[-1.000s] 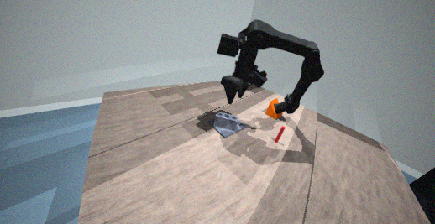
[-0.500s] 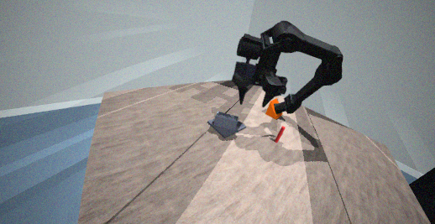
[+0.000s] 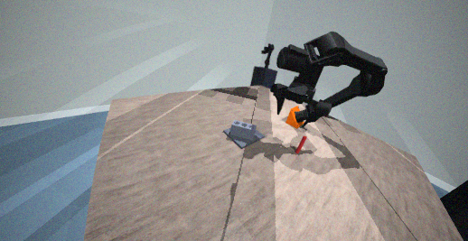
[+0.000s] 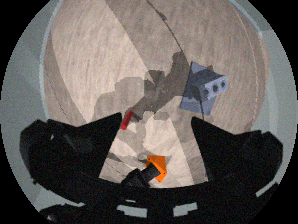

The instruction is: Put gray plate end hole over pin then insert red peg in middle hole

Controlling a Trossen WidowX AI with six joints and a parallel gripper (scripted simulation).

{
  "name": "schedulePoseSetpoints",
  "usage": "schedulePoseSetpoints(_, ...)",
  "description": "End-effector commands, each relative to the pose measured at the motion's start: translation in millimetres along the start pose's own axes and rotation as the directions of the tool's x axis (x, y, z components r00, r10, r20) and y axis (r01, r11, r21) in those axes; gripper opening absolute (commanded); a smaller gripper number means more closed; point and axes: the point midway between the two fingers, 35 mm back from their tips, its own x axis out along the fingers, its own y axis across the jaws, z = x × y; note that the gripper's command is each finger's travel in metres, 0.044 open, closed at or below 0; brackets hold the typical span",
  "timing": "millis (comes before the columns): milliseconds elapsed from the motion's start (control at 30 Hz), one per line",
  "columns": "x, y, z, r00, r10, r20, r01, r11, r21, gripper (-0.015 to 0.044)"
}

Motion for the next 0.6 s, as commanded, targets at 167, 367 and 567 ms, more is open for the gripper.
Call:
schedulePoseSetpoints(167,24.4,62.7,-51.2,0.999,0.042,-0.020,-0.002,0.460,0.888,0.0440)
schedulePoseSetpoints(367,26.3,66.7,-55.9,0.999,0.043,-0.021,0.005,0.346,0.938,0.0440)
schedulePoseSetpoints(567,26.4,63.0,-57.7,0.999,0.043,-0.021,0.005,0.346,0.938,0.0440)
